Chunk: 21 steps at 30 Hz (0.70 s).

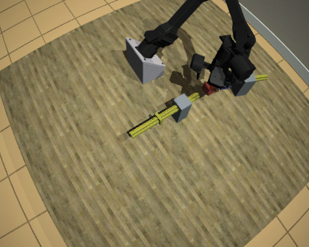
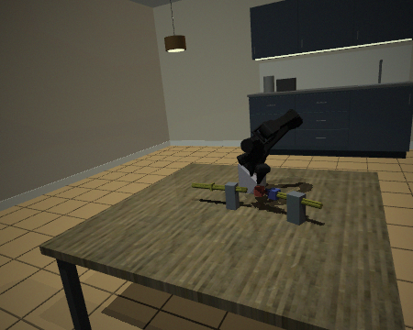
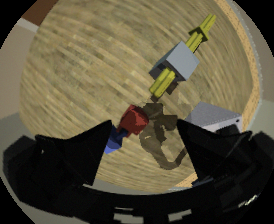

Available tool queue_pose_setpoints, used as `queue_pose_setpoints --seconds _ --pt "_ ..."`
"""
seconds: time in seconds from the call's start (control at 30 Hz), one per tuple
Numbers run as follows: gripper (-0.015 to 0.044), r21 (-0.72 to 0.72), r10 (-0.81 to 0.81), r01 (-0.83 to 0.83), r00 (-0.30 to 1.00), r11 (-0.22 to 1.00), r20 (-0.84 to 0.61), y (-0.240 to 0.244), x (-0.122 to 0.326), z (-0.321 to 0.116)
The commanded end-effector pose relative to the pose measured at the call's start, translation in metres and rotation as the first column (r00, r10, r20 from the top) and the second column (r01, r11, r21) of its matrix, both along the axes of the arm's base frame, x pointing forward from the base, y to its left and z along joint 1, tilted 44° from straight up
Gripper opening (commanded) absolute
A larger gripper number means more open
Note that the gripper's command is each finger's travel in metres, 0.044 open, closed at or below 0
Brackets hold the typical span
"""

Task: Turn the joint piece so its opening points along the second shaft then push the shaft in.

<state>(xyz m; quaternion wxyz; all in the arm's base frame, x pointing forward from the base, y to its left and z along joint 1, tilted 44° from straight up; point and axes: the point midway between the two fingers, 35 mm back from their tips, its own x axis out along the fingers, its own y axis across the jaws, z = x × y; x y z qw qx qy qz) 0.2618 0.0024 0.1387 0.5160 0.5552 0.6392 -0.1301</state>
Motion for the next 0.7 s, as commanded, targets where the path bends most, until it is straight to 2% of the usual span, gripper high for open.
queue_pose_setpoints --seconds 0.0,0.43,0.67 --pt "0.044 -0.004 0.111 -0.112 0.989 0.994 0.092 -0.011 -0.001 0.01" --pt "0.044 -0.099 0.416 -0.41 0.83 0.907 0.371 -0.039 -0.012 0.039" --pt "0.044 -0.158 0.5 -0.487 0.735 0.859 0.458 -0.048 -0.016 0.05"
